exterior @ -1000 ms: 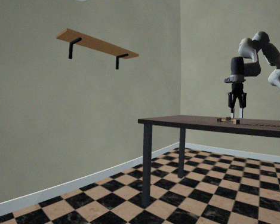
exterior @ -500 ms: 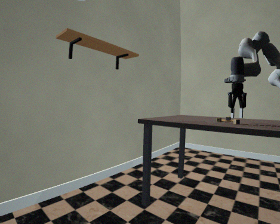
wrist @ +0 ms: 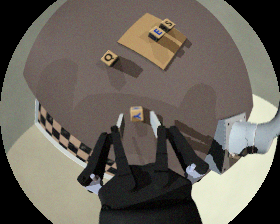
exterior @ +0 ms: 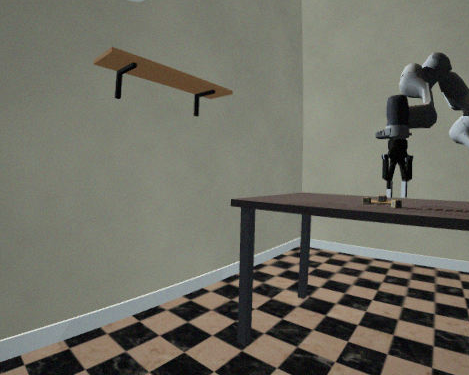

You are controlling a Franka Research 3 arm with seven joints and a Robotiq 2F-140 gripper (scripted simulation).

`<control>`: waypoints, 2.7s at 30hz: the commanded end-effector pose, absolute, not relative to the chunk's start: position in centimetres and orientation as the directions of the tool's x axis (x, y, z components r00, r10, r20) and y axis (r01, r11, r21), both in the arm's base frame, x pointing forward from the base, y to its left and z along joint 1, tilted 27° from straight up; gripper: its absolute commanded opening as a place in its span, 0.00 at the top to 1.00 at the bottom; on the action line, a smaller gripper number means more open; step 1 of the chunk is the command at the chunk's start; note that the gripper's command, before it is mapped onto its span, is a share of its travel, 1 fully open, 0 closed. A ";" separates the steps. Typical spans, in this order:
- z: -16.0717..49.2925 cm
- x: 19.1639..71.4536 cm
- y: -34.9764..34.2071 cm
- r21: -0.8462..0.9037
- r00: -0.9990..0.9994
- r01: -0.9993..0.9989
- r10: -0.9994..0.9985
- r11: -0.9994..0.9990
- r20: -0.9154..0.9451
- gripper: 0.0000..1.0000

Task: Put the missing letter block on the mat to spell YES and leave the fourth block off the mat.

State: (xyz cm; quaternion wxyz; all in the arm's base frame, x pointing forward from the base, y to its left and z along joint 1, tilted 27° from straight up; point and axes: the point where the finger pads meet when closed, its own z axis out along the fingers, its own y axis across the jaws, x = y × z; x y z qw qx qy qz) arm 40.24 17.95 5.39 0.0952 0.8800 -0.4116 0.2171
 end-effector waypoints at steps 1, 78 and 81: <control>5.4 40.4 17.9 -0.013 0.565 -0.767 -0.685 -0.641 0.460 0.60; 2.1 41.5 16.6 -0.013 0.565 -0.767 -0.685 -0.641 0.460 0.72; 2.1 41.5 16.6 -0.013 0.565 -0.767 -0.685 -0.641 0.460 0.72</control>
